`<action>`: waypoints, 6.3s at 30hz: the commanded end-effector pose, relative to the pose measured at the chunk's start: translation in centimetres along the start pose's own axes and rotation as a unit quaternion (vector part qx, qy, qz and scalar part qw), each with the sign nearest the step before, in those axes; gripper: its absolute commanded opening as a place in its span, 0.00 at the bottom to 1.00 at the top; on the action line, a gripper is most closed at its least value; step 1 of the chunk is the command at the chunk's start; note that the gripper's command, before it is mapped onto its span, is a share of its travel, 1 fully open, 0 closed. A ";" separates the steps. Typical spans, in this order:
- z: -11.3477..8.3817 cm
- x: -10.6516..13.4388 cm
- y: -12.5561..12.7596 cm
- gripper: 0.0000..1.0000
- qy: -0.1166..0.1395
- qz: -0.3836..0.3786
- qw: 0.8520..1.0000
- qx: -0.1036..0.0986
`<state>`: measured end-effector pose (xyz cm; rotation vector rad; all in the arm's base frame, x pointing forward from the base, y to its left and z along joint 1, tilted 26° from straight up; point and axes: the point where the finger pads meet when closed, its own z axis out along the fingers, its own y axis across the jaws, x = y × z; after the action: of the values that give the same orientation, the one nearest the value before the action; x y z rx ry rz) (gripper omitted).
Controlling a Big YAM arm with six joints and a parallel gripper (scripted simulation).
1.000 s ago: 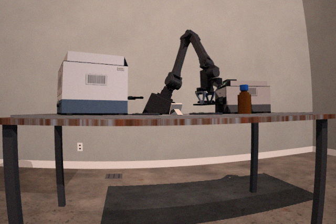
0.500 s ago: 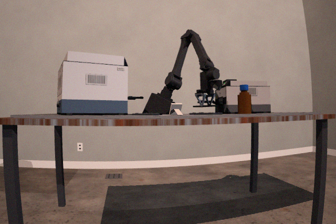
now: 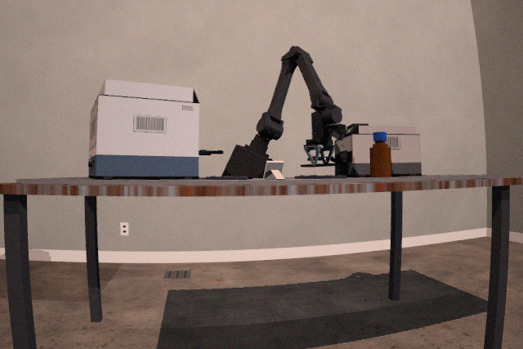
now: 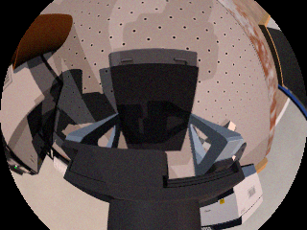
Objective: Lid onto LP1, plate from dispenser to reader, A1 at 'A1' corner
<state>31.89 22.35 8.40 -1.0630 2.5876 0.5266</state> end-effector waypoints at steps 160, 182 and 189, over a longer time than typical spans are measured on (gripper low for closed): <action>2.3 -1.3 -0.8 0.85 -0.019 0.005 1.000 0.009; 2.9 -0.5 -0.6 0.85 -0.009 0.010 1.000 0.006; 3.1 -0.3 -0.5 0.85 -0.006 0.009 1.000 0.004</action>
<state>32.38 23.81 5.99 -1.0599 2.5785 0.5271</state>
